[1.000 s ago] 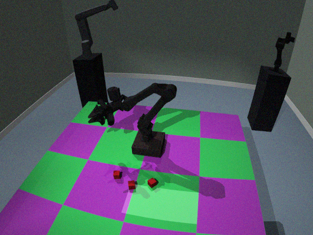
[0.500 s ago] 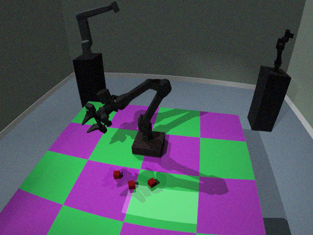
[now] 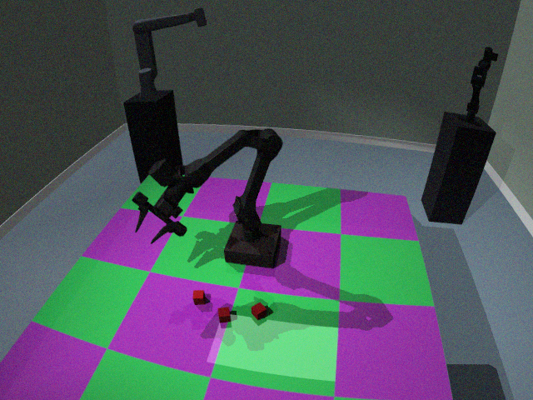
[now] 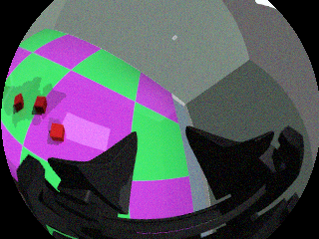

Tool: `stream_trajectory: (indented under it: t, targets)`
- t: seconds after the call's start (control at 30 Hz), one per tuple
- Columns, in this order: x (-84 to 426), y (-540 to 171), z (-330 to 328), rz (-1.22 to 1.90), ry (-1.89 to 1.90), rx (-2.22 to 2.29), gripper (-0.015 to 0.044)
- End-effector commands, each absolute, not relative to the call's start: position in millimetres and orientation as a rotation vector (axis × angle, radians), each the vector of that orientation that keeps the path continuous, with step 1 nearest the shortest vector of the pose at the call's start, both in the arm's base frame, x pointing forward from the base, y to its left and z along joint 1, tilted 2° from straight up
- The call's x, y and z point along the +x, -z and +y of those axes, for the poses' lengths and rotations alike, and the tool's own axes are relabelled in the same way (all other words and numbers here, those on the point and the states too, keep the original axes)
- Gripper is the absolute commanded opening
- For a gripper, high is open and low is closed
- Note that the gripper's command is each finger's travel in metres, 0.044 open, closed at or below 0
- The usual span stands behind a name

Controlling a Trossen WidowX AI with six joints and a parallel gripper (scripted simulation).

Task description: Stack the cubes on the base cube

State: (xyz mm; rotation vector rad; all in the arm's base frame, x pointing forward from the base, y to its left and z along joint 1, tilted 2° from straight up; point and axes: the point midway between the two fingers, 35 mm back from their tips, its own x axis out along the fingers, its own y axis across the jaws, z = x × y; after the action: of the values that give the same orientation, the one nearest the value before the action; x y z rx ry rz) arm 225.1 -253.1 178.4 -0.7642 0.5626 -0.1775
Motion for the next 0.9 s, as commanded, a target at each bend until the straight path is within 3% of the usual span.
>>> stream_trajectory:
  t: [0.0, 0.87]
  targets:
    - [238.0, -172.0, -247.4, 0.584, 0.161, -0.619, 0.0265]
    - [309.8, -134.9, -173.6, 0.868, 0.177, 0.276, 0.0265]
